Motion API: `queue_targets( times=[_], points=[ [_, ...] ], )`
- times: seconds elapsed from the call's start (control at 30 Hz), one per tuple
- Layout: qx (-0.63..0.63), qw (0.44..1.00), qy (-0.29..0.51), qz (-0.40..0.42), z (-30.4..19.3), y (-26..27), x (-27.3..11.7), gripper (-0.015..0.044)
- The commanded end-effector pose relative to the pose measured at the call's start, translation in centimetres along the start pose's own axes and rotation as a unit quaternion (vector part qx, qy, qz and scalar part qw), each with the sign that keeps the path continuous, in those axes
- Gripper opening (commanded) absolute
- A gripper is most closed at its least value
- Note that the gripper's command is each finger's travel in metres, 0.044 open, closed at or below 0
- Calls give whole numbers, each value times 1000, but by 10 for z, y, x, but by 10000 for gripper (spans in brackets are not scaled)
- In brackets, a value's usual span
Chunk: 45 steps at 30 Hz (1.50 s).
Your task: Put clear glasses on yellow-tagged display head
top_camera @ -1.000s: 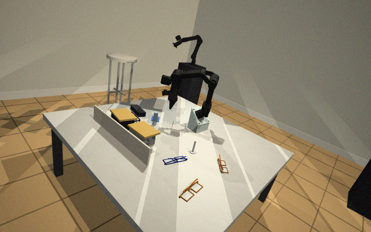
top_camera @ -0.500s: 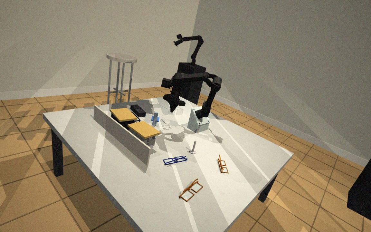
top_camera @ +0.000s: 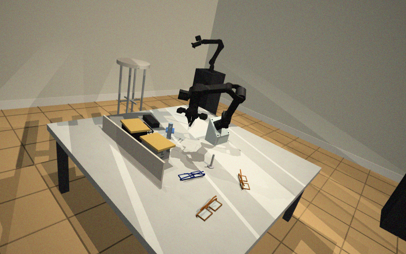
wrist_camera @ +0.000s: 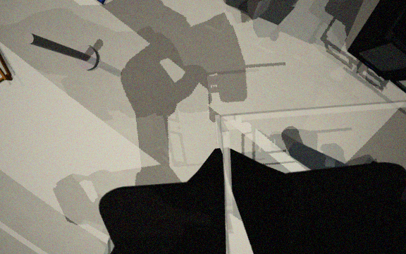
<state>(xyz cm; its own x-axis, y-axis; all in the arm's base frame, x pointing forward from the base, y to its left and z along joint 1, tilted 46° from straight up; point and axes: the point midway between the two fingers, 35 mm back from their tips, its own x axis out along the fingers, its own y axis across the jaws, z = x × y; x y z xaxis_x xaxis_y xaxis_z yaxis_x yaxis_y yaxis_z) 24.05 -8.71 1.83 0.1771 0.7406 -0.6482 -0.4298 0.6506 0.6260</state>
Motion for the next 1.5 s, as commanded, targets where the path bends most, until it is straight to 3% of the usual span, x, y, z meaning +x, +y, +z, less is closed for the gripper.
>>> queue_targets(
  times=[0.0,0.33,0.7,1.47],
  points=[
    [-78,997,10,-2,2,6,4,0],
    [-287,957,30,3,10,20,14,0],
    [-502,863,48,16,16,37,25,0],
    [-530,847,46,21,15,38,54,0]
  ],
)
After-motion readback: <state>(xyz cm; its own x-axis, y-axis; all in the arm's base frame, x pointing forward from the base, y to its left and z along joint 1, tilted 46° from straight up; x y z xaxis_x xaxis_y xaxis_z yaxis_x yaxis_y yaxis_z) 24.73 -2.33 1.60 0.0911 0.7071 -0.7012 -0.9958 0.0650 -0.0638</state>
